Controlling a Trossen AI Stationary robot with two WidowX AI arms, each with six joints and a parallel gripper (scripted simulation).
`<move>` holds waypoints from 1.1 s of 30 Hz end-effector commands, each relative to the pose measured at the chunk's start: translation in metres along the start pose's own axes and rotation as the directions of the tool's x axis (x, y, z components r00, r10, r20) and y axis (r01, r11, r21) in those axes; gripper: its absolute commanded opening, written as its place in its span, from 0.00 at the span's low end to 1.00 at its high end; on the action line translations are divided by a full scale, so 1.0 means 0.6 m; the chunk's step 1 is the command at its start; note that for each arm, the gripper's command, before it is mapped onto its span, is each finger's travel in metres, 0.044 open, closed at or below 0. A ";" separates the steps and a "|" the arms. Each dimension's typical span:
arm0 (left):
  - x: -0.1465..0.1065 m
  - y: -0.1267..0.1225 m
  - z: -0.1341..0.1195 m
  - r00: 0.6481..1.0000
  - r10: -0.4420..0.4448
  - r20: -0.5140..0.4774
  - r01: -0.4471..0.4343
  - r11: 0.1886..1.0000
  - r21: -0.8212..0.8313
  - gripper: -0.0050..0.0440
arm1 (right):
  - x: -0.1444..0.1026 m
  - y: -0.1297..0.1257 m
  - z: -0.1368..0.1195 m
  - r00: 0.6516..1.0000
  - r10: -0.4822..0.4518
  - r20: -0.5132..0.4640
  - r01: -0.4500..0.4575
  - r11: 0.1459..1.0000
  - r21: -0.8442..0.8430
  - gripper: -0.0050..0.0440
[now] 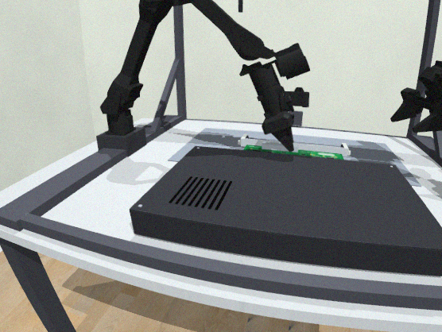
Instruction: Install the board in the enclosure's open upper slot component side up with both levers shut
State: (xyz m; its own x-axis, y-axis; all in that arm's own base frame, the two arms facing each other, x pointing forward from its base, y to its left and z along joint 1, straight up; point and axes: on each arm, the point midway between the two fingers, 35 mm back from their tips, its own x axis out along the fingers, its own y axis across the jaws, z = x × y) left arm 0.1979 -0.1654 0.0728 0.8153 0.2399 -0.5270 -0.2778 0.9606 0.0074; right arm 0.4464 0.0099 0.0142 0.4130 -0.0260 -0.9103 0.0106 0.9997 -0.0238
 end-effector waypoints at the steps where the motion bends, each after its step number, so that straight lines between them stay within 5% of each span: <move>1: 0.016 -0.004 0.001 1.000 -0.010 -0.002 0.010 1.000 -0.001 0.92 | -0.036 0.003 0.039 0.997 0.007 0.076 -0.007 1.000 -0.005 0.27; 14: 0.064 -0.005 0.001 1.000 -0.011 -0.001 0.011 1.000 -0.001 0.92 | -0.032 -0.024 0.032 0.998 0.006 0.067 -0.005 1.000 -0.006 0.27; 33: 0.070 -0.011 0.008 1.000 -0.021 0.008 0.021 1.000 -0.018 0.92 | -0.025 -0.068 0.033 0.998 0.002 0.063 -0.001 1.000 -0.007 0.27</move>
State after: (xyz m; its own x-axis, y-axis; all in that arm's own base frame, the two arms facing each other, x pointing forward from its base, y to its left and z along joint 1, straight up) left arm 0.2341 -0.1566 0.0491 0.8174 0.2334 -0.5267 -0.2721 0.9623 0.0041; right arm 0.4458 -0.0265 0.0136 0.4117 -0.0169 -0.9112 0.0038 0.9999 -0.0168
